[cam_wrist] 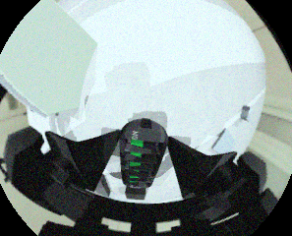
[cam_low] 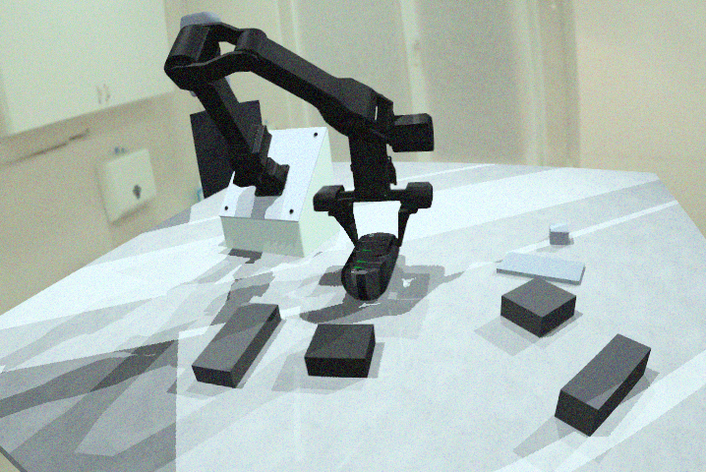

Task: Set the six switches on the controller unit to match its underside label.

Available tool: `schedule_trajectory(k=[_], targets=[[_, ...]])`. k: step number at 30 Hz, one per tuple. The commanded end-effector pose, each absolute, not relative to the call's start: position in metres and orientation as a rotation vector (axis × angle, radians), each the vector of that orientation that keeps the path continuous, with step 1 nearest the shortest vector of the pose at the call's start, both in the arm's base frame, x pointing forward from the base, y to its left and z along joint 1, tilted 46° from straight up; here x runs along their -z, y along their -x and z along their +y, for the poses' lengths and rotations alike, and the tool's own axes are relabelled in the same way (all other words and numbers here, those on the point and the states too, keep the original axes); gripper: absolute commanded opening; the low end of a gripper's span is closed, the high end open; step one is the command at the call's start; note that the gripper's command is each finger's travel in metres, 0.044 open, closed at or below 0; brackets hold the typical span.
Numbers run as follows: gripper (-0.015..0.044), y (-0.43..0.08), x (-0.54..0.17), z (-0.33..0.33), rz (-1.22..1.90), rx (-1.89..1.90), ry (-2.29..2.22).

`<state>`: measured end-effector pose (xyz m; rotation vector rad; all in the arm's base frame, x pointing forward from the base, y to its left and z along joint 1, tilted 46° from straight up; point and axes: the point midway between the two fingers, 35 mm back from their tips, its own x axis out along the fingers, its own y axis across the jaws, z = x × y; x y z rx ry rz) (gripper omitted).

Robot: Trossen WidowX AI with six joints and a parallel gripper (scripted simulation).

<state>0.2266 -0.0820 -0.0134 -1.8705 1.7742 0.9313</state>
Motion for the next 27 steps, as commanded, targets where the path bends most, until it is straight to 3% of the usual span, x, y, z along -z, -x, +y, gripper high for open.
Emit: schedule_trajectory(k=[1,7,27], targets=[[0.0163,-0.227,0.013,-0.083,1.776,-0.932,1.877],[0.0005,-0.232,0.013,-0.083,1.776,-0.932,1.878],[0.0,-0.241,0.011,-0.083,1.776,-0.931,1.878]])
